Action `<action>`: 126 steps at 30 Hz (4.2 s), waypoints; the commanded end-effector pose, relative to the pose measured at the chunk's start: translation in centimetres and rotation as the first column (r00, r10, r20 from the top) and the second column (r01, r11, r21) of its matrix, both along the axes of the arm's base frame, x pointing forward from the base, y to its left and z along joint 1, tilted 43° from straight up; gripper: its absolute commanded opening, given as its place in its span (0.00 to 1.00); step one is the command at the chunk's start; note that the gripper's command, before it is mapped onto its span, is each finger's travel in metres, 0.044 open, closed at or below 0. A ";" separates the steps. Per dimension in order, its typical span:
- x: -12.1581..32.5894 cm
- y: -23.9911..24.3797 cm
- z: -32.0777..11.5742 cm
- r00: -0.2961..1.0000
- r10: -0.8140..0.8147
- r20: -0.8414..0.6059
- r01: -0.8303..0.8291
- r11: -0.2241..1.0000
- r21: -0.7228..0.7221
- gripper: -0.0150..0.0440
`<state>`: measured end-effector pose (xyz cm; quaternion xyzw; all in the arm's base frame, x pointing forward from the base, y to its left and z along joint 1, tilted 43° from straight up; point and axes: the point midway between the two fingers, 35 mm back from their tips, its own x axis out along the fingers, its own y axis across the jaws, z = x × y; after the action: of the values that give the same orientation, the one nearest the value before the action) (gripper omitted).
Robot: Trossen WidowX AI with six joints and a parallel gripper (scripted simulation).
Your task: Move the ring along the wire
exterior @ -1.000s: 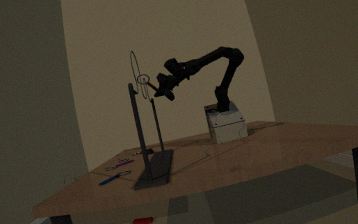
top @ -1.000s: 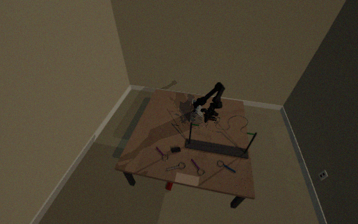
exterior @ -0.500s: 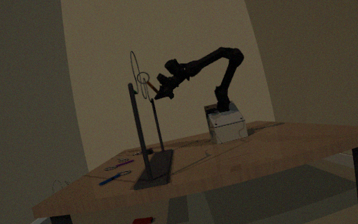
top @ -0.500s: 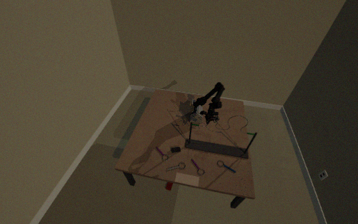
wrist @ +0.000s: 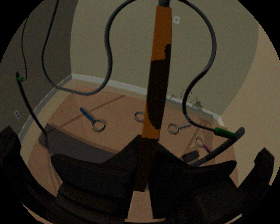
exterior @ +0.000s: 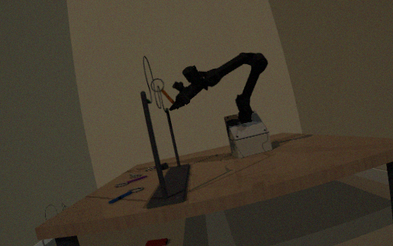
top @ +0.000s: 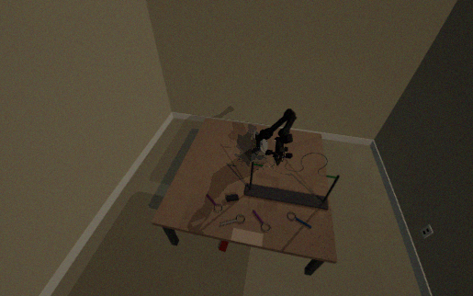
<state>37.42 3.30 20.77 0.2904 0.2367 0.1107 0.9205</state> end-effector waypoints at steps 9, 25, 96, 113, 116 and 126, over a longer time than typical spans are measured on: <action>-0.1 1.6 1.0 1.000 -0.009 -0.002 0.009 0.957 0.289 0.00; 0.0 2.7 2.6 1.000 -0.022 0.001 0.018 0.840 0.542 0.00; 0.3 3.0 8.0 0.998 -0.059 -0.014 0.026 0.209 0.978 0.00; 0.3 2.2 9.5 0.998 -0.066 -0.024 0.021 -0.041 0.999 0.00; 0.3 2.0 9.8 0.997 -0.068 -0.026 0.020 -0.092 0.996 0.00; 0.4 1.3 10.5 0.997 -0.070 -0.033 0.015 -0.247 0.969 0.00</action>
<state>37.67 4.87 31.33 0.8989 0.0394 0.2297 0.3711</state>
